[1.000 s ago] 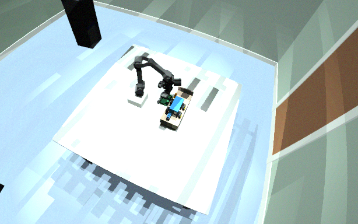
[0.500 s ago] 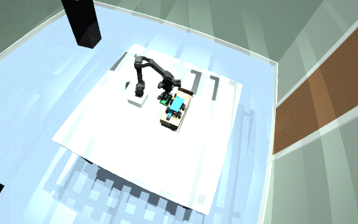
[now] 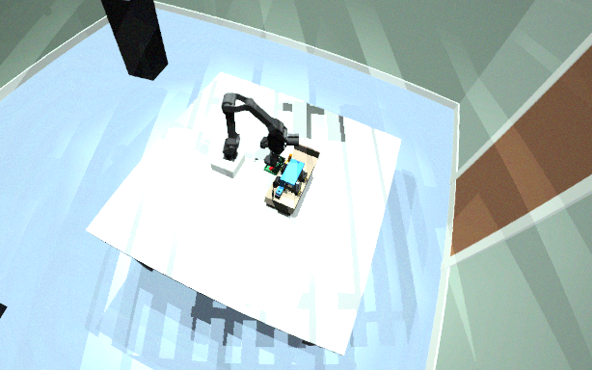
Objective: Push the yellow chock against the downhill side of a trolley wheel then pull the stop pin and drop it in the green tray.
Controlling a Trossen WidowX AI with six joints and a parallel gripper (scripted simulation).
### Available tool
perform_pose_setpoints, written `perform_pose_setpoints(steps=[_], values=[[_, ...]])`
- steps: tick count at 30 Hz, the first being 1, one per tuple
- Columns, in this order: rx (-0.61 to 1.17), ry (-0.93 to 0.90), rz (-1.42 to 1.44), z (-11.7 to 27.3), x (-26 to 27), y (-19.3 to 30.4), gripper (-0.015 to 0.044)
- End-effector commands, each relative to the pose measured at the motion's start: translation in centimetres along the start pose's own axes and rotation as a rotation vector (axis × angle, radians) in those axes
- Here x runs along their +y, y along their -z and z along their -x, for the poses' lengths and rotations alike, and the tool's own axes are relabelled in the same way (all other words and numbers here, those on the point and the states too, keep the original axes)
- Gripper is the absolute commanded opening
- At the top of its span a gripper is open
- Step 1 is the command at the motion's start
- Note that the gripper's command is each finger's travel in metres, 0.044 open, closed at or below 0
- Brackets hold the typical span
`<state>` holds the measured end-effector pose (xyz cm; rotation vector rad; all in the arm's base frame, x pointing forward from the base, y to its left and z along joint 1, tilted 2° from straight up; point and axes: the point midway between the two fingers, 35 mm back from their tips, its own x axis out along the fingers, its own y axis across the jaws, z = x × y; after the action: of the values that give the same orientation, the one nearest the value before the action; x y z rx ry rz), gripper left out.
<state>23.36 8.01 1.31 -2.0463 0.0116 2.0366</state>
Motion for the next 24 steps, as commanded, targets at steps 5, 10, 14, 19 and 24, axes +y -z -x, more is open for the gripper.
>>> perform_pose_setpoints(steps=[5,10,14,19,24], values=[[-0.006,0.003,0.004,-0.2,0.5,-0.1,0.0190],[-0.006,0.003,0.004,-0.3,0.8,0.0,0.0190],[-0.006,0.002,0.004,-0.3,1.0,0.0,0.0190],[-0.006,0.002,0.004,-0.4,1.3,0.1,0.0190],[-0.006,0.002,0.004,-0.5,1.5,0.1,0.0190]])
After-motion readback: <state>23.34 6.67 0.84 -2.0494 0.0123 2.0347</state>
